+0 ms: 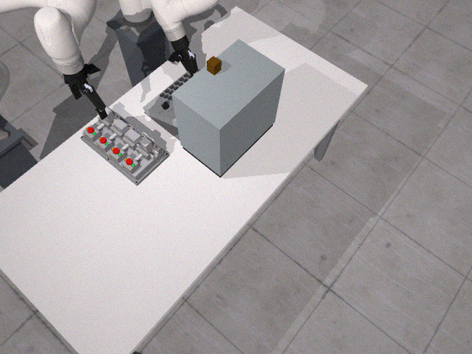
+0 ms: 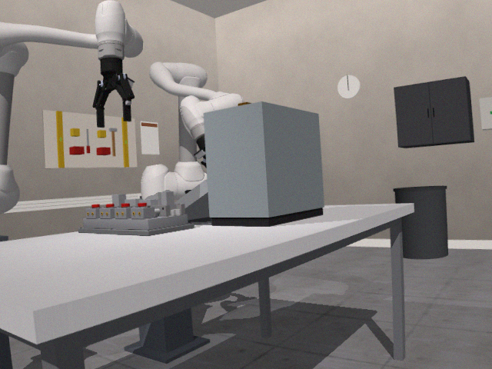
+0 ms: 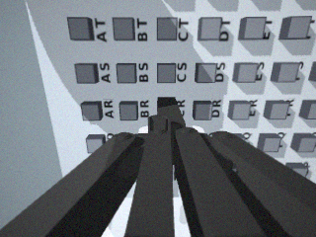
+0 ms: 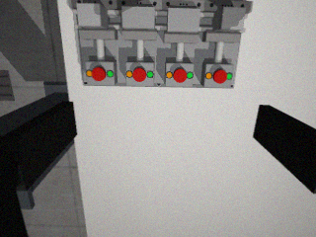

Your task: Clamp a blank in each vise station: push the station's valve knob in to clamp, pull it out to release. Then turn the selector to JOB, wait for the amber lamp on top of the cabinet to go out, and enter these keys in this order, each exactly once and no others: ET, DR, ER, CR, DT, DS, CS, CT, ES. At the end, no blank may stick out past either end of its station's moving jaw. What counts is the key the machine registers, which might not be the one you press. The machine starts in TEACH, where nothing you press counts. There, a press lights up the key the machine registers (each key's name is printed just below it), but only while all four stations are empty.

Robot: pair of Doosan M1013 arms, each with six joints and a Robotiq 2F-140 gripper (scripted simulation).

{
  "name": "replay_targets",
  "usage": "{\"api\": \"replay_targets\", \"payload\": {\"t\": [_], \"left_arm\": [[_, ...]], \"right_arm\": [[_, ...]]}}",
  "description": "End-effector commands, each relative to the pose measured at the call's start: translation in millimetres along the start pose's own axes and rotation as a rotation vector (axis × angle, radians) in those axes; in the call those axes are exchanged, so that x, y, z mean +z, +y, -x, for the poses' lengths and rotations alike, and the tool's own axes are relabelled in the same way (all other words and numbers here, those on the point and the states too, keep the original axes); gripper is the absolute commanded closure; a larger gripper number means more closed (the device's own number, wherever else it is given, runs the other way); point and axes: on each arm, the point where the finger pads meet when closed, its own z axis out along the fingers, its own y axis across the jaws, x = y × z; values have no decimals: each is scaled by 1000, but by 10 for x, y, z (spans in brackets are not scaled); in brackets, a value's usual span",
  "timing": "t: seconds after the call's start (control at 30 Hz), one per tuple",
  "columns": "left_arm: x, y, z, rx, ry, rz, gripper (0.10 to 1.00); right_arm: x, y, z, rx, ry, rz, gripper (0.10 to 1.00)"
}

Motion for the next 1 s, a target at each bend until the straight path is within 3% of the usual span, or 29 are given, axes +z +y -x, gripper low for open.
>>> {"api": "replay_targets", "payload": {"t": [0.0, 0.53, 0.73, 0.97], "left_arm": [[-4, -6, -1, 0, 0, -1, 999], [2, -6, -1, 0, 0, -1, 999], [-102, 2, -1, 0, 0, -1, 999], [-102, 334, -1, 0, 0, -1, 999]], "right_arm": [[-10, 1, -2, 0, 1, 1, 98], [-10, 1, -2, 0, 1, 1, 98], [-10, 1, -2, 0, 1, 1, 98], [-10, 1, -2, 0, 1, 1, 98]]}}
